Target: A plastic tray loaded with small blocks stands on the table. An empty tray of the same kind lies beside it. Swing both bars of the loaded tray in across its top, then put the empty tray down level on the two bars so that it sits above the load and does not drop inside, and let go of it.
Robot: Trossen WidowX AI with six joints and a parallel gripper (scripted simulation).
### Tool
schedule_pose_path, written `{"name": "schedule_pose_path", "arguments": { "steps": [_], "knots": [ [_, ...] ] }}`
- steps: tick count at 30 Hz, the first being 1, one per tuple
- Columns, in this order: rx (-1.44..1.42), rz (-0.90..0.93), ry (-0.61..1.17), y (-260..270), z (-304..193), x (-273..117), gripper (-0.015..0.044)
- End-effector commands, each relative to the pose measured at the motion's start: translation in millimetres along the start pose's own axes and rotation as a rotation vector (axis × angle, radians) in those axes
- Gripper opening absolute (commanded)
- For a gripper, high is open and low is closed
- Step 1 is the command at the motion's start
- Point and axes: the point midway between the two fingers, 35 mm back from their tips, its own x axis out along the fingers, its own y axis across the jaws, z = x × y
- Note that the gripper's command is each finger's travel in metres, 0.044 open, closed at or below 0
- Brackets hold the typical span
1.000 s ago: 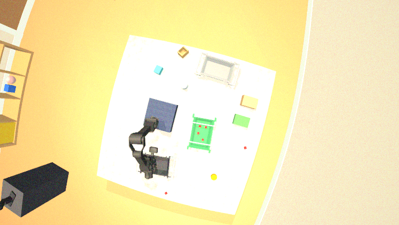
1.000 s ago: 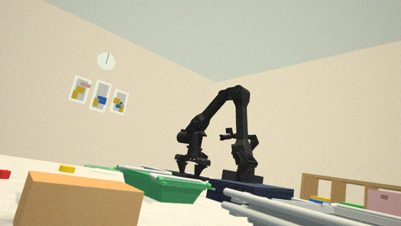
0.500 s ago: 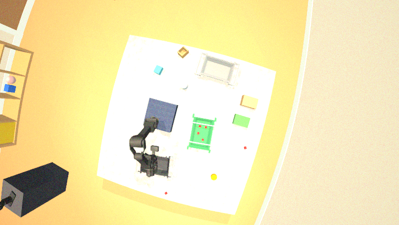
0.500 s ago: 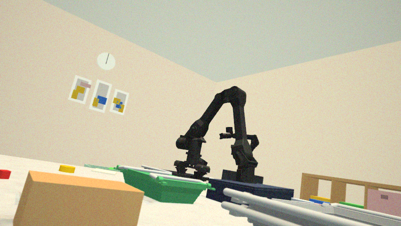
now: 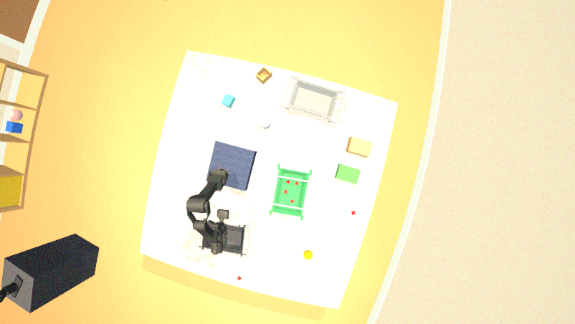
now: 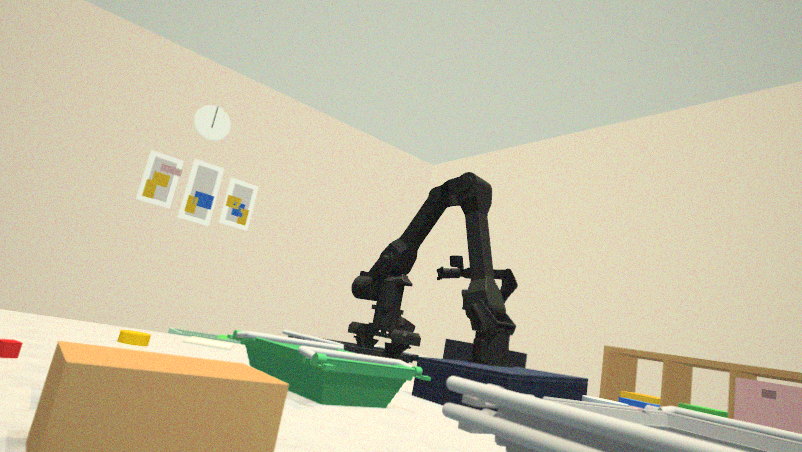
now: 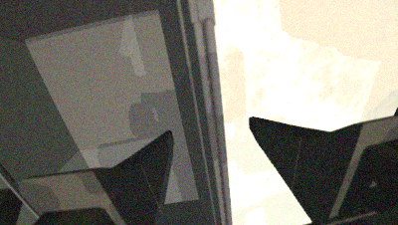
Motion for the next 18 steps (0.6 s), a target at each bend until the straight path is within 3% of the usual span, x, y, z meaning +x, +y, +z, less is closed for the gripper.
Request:
{"name": "schedule_pose_path", "arguments": {
  "steps": [1,4,18],
  "knots": [
    [0.005,-0.003,0.005,-0.9,-0.7,1.1,0.0264],
    [0.005,-0.003,0.005,-0.9,-0.7,1.1,0.022],
    [0.005,-0.003,0.005,-0.9,-0.7,1.1,0.0127]
  ]
}}
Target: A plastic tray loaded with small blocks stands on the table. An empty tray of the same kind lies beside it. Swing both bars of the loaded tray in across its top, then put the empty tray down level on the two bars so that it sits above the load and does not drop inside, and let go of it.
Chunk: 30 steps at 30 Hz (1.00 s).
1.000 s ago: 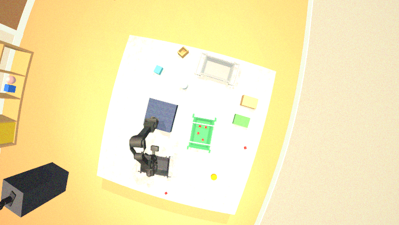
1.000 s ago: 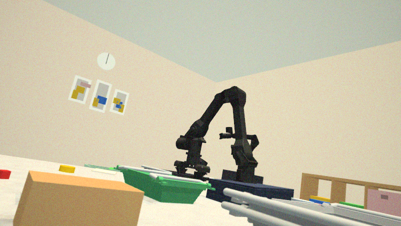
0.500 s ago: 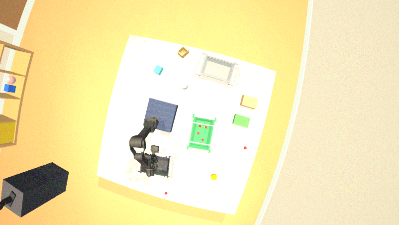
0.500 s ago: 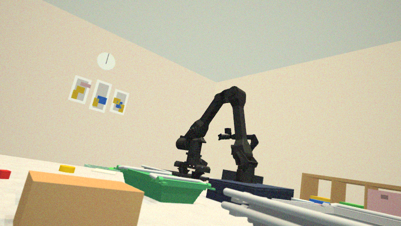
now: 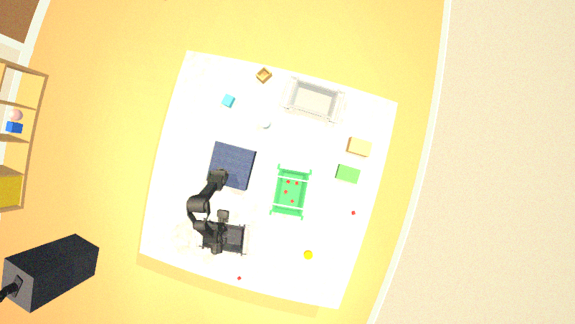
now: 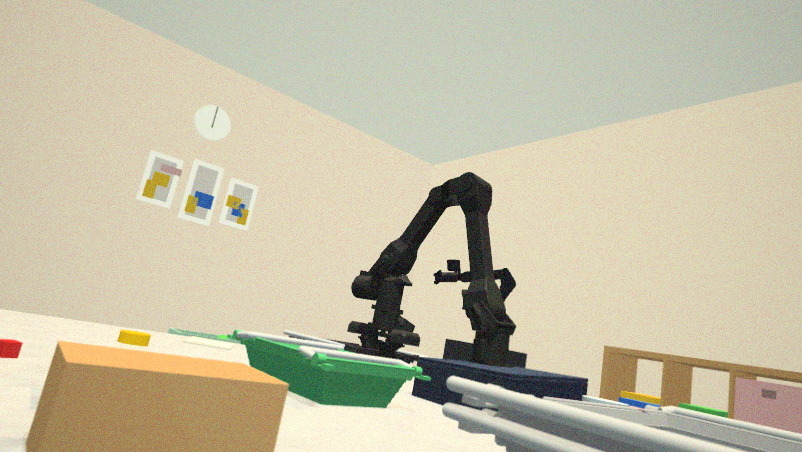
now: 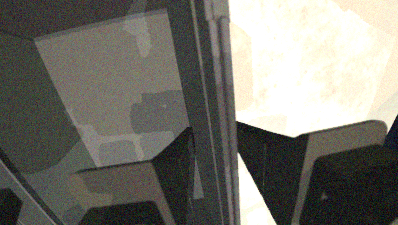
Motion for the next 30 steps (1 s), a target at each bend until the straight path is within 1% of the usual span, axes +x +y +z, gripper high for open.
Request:
{"name": "schedule_pose_path", "arguments": {
  "steps": [1,18,22,30],
  "knots": [
    [0.004,-0.009,0.004,-2,-1,1,0.012],
    [0.004,-0.009,0.004,-2,-1,-2,0.0007],
    [0.004,-0.009,0.004,1,-1,-20,0.0],
    [0.004,-0.008,0.004,0,0,-75,0.0]
  ]
}}
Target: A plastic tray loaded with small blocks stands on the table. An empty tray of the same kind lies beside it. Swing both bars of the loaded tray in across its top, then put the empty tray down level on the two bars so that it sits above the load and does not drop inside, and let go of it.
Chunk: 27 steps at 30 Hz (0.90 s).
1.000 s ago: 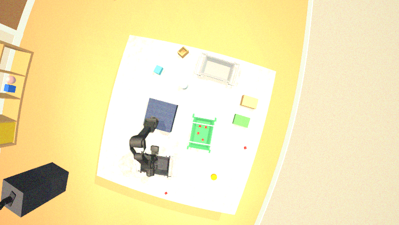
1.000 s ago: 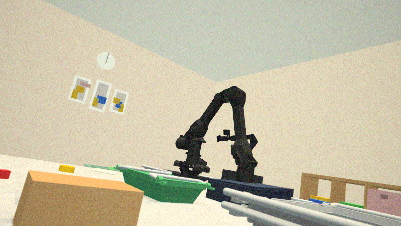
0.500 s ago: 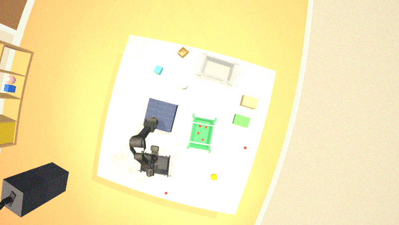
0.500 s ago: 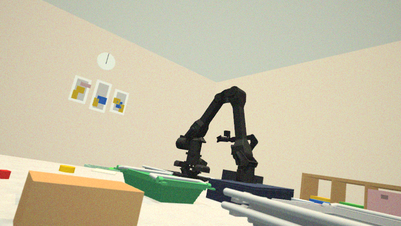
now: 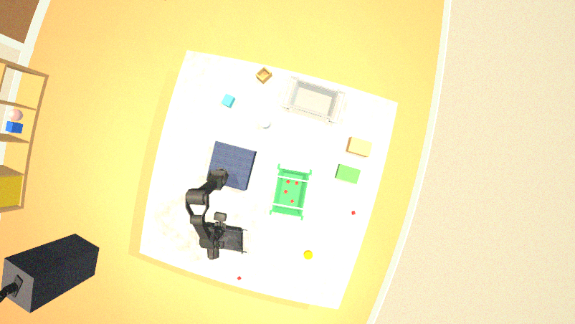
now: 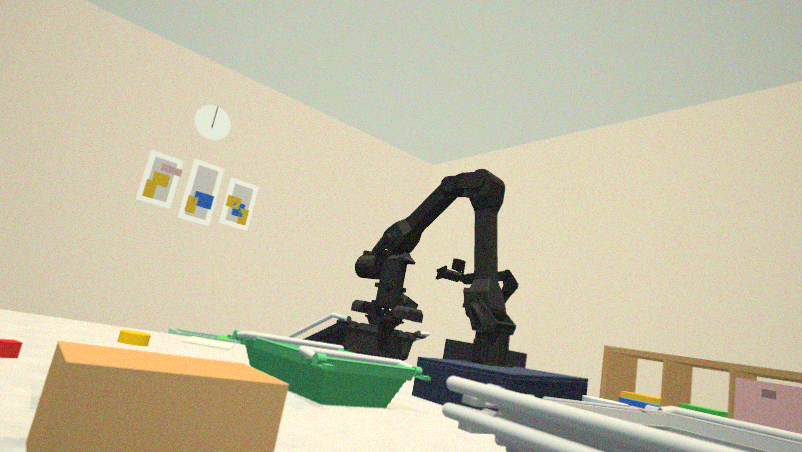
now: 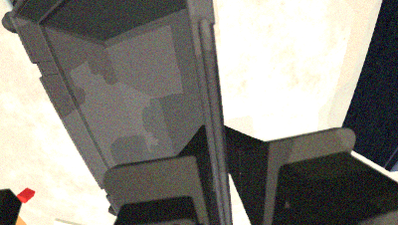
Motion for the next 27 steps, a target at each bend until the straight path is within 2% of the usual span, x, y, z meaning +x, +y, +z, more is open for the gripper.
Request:
{"name": "schedule_pose_path", "arguments": {
  "steps": [1,27],
  "knots": [
    [-0.004,-0.004,0.003,-4.2,-0.1,-27.0,0.0],
    [-0.004,-0.003,0.003,2.1,-0.9,-36.4,0.0]
  ]
}}
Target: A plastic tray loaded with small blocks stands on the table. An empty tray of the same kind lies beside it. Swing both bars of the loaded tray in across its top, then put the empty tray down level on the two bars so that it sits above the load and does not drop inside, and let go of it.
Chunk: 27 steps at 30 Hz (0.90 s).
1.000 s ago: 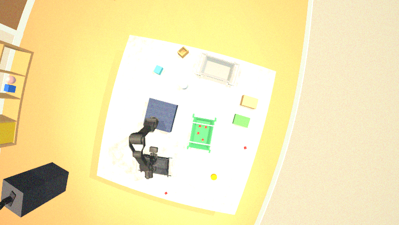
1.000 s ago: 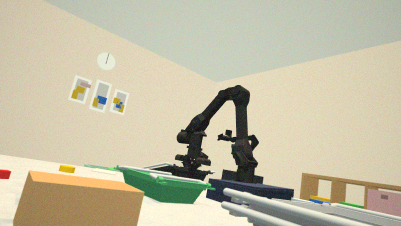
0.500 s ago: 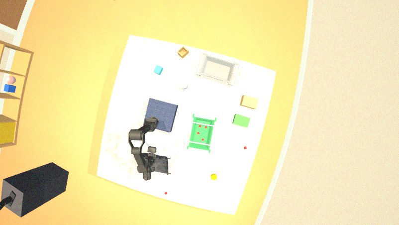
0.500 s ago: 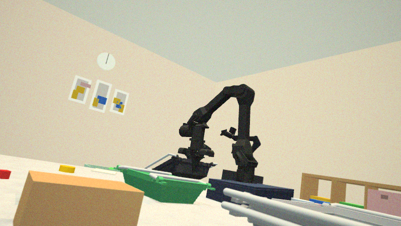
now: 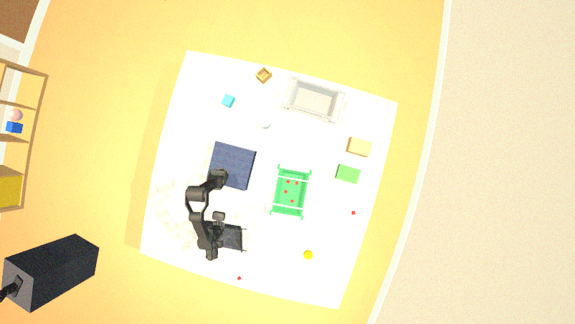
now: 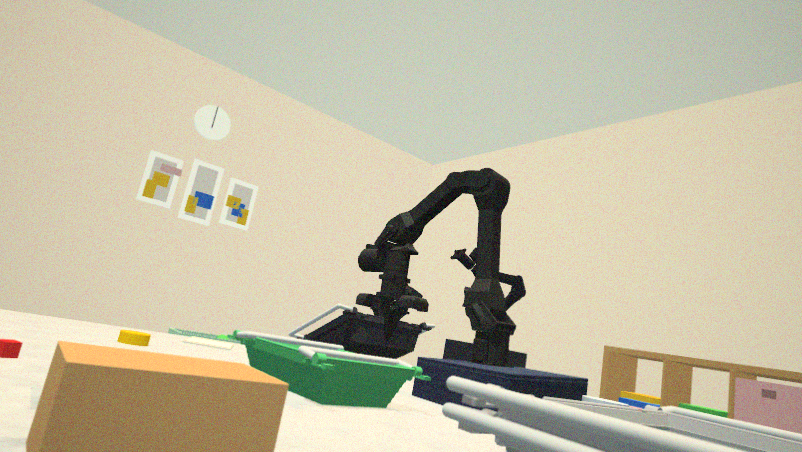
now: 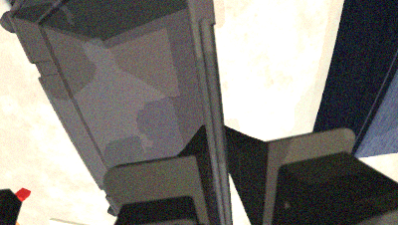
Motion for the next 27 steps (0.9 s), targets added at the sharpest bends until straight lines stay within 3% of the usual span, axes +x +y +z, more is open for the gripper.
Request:
{"name": "schedule_pose_path", "arguments": {
  "steps": [1,27],
  "knots": [
    [-0.006,0.035,0.007,14,-2,-16,0.0],
    [-0.006,0.039,0.007,58,-8,-104,0.0]
  ]
}}
